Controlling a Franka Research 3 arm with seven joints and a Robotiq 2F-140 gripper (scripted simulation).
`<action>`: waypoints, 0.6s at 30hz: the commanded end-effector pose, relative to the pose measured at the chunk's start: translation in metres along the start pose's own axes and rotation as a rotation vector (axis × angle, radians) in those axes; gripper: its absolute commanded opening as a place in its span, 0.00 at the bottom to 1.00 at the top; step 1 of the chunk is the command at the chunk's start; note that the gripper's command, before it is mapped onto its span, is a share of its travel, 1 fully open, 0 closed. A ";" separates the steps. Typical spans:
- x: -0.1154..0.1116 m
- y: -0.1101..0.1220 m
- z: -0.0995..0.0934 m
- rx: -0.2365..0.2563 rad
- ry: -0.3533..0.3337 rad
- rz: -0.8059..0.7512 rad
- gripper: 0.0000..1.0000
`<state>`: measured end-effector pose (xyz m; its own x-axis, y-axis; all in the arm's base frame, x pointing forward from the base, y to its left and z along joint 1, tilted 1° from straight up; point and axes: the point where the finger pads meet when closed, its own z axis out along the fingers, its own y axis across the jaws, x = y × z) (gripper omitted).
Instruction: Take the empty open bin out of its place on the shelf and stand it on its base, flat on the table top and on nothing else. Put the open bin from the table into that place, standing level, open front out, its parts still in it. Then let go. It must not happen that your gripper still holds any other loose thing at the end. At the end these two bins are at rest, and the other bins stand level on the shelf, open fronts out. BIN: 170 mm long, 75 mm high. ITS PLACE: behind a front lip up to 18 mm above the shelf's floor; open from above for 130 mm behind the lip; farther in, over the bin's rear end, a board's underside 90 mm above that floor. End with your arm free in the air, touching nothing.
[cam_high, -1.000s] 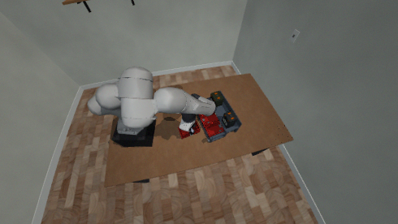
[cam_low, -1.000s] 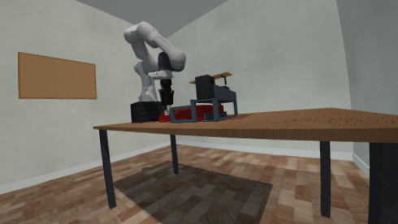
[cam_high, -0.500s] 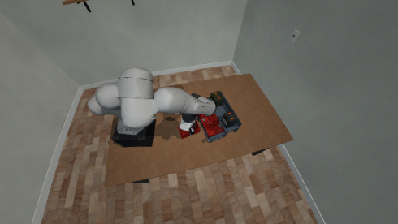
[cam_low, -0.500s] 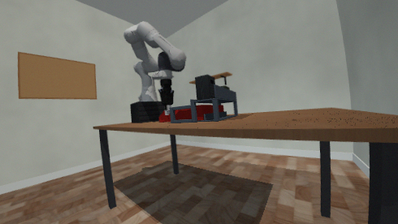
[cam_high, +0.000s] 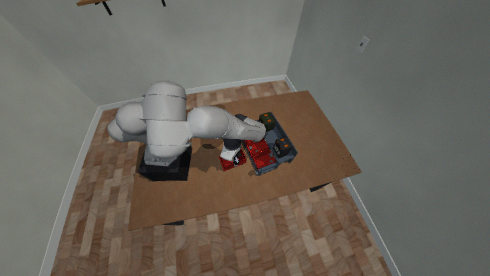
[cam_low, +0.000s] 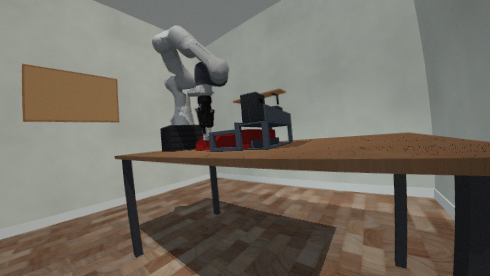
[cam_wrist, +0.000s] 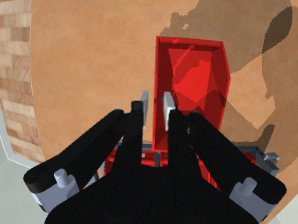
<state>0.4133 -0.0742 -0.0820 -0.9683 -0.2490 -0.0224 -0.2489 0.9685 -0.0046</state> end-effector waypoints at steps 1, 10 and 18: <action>0.002 -0.001 -0.005 0.002 0.005 -0.006 0.15; 0.002 -0.001 -0.018 0.002 0.005 -0.006 0.15; 0.002 -0.001 -0.028 0.002 0.005 -0.006 0.15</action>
<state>0.4138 -0.0736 -0.0591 -0.9702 -0.2410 -0.0256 -0.2410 0.9705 -0.0034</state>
